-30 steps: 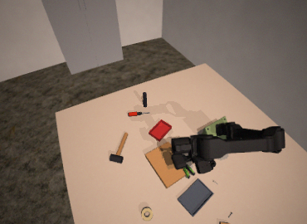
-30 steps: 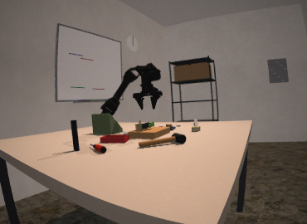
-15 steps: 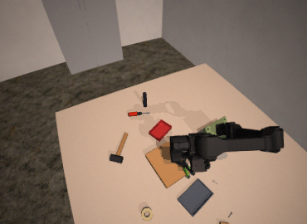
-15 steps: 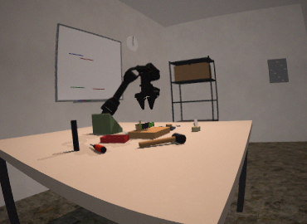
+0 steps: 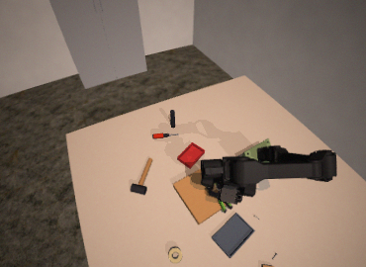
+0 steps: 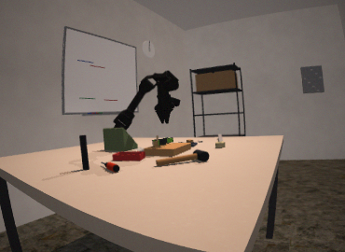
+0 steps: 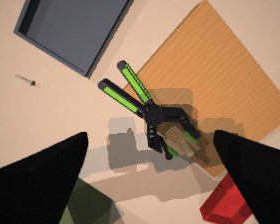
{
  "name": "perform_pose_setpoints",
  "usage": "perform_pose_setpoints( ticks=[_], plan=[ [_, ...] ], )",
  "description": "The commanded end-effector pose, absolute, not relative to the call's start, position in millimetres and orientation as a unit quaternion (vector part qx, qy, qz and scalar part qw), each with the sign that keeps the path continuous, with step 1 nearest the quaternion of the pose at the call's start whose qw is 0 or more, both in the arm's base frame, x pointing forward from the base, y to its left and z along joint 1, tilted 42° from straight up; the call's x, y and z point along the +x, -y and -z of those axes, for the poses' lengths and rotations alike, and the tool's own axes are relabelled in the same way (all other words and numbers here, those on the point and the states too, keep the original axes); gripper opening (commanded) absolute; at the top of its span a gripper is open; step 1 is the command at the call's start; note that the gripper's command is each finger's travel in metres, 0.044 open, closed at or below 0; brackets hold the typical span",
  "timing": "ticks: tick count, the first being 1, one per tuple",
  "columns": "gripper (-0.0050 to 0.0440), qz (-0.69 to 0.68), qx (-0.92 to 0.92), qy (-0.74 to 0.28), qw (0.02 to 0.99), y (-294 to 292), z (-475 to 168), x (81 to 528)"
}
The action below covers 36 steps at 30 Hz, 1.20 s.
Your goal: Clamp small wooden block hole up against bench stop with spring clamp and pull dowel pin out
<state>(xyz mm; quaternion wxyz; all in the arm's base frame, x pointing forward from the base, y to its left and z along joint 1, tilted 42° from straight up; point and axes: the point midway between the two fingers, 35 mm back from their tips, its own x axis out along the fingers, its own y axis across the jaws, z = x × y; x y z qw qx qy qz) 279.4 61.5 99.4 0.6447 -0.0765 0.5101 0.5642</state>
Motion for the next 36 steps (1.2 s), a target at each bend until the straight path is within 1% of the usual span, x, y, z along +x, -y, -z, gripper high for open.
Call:
perform_pose_setpoints(
  ticks=[1, 15, 36],
  plan=[
    [0.044, -0.548, -0.058, -0.529, 0.645, -59, -96, 280],
    [0.044, -0.464, 0.038, -0.604, 0.647, -53, -89, 282],
    [0.044, -0.347, 0.154, -0.677, 0.63, -46, -80, 284]
  ],
)
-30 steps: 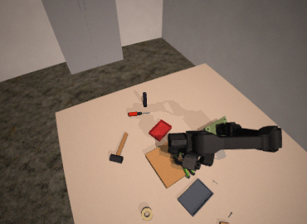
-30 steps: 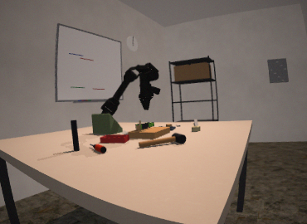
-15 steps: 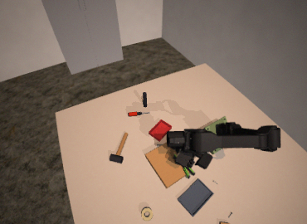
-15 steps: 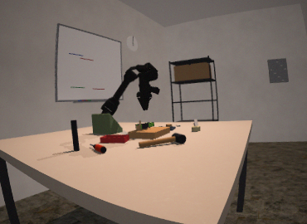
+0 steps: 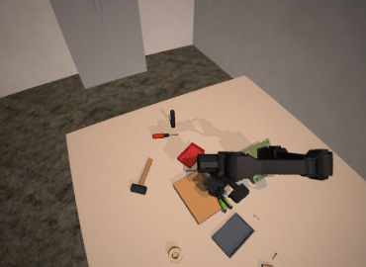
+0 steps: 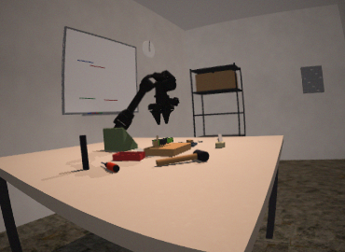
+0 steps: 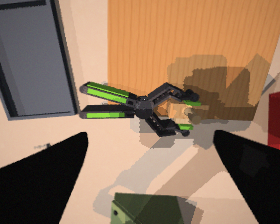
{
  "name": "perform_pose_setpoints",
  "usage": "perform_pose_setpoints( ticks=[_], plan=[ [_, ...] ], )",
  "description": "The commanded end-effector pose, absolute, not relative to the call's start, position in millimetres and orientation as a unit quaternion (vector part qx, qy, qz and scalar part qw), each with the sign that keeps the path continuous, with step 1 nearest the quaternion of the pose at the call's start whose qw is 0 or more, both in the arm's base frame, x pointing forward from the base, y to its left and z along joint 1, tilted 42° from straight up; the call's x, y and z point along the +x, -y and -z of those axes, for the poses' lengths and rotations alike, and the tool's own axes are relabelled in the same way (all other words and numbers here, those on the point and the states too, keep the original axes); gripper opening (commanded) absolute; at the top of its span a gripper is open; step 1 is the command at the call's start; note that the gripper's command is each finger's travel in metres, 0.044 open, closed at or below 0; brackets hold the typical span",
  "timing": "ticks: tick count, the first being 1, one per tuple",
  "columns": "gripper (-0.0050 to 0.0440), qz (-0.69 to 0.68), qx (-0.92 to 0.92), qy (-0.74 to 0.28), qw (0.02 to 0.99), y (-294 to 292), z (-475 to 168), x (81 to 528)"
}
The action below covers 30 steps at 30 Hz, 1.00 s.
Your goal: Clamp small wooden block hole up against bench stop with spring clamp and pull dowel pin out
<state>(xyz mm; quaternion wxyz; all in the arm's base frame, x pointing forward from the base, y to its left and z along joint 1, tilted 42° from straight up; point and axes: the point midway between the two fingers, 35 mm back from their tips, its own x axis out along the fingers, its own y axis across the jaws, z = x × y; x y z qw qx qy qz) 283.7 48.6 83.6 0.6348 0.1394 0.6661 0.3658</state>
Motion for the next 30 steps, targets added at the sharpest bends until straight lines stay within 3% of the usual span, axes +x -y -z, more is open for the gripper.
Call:
perform_pose_setpoints(
  ticks=[1, 30],
  plan=[
    [0.044, -0.34, 0.161, -0.681, 0.628, -46, -79, 284],
    [0.044, -0.134, 0.333, -0.749, 0.557, -35, -66, 286]
  ],
)
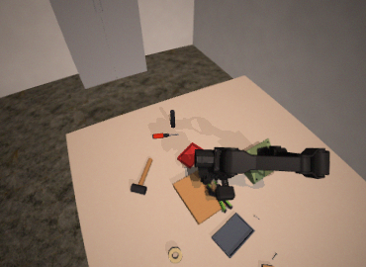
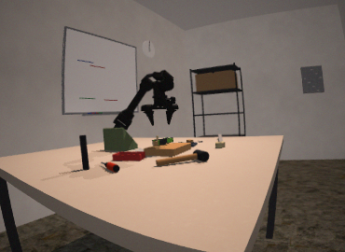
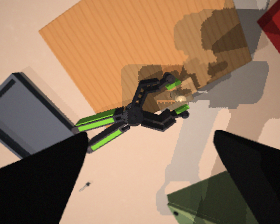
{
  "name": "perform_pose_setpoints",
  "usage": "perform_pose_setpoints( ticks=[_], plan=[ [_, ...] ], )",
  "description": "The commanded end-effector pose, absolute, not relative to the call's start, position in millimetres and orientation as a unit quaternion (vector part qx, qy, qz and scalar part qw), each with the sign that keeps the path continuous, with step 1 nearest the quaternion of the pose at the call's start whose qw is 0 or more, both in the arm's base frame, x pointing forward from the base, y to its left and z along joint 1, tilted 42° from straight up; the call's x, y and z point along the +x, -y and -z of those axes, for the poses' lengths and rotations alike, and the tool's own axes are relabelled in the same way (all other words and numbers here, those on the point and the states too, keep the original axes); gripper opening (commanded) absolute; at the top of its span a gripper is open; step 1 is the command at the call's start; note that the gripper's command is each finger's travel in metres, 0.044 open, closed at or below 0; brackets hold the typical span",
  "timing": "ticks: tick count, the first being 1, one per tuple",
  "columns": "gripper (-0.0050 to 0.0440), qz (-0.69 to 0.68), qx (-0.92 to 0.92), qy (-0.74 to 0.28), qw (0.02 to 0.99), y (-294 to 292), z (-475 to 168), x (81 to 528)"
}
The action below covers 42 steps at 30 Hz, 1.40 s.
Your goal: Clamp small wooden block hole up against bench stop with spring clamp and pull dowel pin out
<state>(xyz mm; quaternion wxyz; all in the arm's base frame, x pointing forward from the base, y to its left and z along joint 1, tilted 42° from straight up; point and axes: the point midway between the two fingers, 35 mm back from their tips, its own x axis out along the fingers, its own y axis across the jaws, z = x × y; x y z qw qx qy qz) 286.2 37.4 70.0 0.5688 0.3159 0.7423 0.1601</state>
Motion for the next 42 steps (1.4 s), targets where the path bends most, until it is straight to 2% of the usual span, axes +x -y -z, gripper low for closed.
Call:
perform_pose_setpoints(
  ticks=[1, 42],
  plan=[
    [0.044, -0.134, 0.333, -0.749, 0.557, -35, -66, 286],
    [0.044, 0.154, 0.518, -0.745, 0.391, -20, -47, 287]
  ],
)
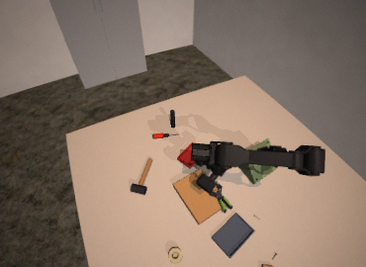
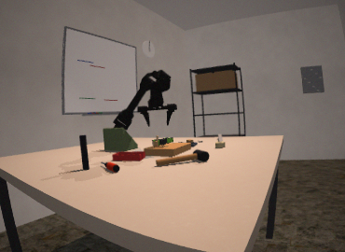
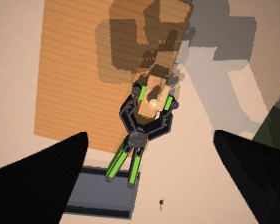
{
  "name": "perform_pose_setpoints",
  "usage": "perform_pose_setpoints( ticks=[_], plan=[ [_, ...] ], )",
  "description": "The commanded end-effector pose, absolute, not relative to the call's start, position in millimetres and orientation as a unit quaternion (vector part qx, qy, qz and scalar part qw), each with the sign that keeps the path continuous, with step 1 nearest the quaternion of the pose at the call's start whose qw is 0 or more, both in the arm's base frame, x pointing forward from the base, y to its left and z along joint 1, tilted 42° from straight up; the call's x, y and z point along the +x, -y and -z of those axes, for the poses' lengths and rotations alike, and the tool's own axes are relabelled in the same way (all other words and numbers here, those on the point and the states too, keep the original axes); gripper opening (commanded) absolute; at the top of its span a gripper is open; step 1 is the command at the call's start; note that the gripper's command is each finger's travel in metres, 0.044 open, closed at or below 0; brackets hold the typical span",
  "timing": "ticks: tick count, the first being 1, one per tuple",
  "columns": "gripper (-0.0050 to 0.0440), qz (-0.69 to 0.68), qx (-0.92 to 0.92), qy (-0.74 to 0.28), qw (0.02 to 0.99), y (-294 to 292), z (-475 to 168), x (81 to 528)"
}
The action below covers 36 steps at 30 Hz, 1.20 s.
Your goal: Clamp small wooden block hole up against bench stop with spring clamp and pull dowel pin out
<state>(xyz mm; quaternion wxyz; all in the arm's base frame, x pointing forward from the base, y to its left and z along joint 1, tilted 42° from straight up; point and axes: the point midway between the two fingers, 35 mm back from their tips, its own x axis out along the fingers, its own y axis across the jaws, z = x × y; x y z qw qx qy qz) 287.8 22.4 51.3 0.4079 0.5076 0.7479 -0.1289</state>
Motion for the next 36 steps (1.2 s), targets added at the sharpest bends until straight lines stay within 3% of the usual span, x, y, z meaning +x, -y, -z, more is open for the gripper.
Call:
perform_pose_setpoints(
  ticks=[1, 13, 36],
  plan=[
    [0.044, 0.162, 0.522, -0.743, 0.385, -20, -47, 287],
    [0.044, 0.234, 0.558, -0.723, 0.332, -16, -42, 287],
    [0.044, 0.236, 0.559, -0.723, 0.331, -33, -21, 285]
  ],
)
